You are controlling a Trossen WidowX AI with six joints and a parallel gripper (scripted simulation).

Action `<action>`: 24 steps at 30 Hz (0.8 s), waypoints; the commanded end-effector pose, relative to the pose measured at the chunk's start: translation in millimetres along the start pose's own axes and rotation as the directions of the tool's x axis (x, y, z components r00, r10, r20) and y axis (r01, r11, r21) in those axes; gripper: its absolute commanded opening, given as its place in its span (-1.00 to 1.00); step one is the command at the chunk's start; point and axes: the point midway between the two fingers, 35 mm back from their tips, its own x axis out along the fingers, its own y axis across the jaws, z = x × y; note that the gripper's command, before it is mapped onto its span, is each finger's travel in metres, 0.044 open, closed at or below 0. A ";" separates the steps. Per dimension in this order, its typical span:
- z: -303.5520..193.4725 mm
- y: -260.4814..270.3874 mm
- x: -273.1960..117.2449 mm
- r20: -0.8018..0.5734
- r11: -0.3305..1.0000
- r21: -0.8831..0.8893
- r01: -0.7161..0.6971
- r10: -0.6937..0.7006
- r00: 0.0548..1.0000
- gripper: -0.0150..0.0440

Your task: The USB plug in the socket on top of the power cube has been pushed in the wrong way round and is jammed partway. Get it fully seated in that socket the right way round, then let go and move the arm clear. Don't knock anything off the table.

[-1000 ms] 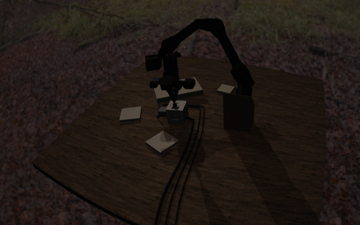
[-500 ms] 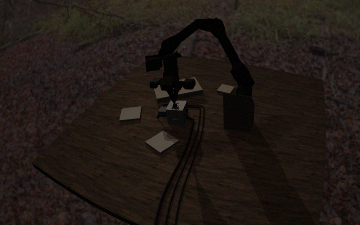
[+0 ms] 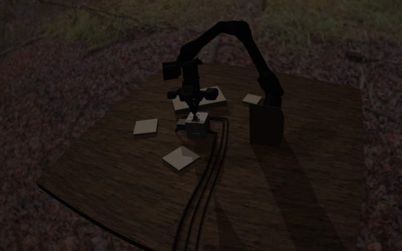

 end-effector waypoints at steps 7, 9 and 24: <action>-0.1 -0.4 1.5 -0.002 1.000 -0.005 0.003 -0.003 1.000 -0.49; -0.1 -0.4 1.7 -0.002 1.000 -0.005 0.003 -0.003 1.000 -0.49; -0.3 -0.4 3.5 -0.002 1.000 -0.005 0.003 -0.003 1.000 -0.49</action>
